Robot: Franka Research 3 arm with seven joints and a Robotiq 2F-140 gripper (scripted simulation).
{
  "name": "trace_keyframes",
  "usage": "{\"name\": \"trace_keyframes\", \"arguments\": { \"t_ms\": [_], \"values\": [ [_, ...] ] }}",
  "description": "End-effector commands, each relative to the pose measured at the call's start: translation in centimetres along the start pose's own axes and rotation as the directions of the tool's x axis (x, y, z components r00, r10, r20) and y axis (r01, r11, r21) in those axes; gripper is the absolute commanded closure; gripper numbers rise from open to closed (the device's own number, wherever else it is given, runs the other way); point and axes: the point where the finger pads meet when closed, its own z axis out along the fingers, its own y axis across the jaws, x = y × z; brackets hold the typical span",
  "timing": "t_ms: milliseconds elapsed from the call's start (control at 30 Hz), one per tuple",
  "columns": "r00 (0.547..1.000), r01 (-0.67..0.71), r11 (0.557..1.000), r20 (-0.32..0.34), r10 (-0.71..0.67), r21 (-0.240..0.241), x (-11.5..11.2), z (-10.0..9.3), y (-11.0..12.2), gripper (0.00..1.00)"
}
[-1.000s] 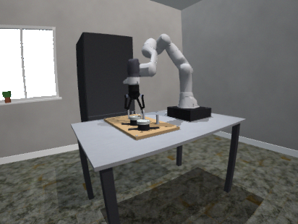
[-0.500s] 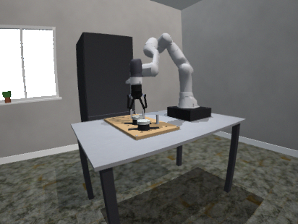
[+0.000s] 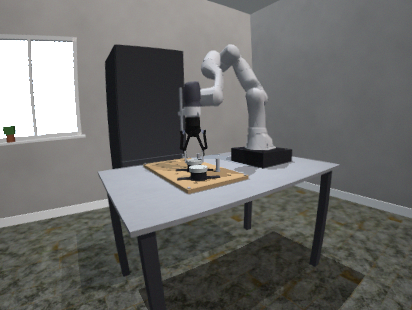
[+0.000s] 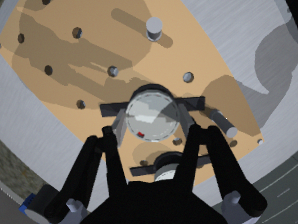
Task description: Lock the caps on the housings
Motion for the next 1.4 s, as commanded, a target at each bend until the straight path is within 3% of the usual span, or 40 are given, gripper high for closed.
{"name": "trace_keyframes", "arguments": {
  "t_ms": [0,1367],
  "values": [
    [1.000,-0.008,1.000,0.008,0.008,0.000,0.1,0.0,0.5,0.90],
    [1.000,-0.008,1.000,0.007,0.008,0.000,3.5,0.0,5.5,0.90]
  ]
}}
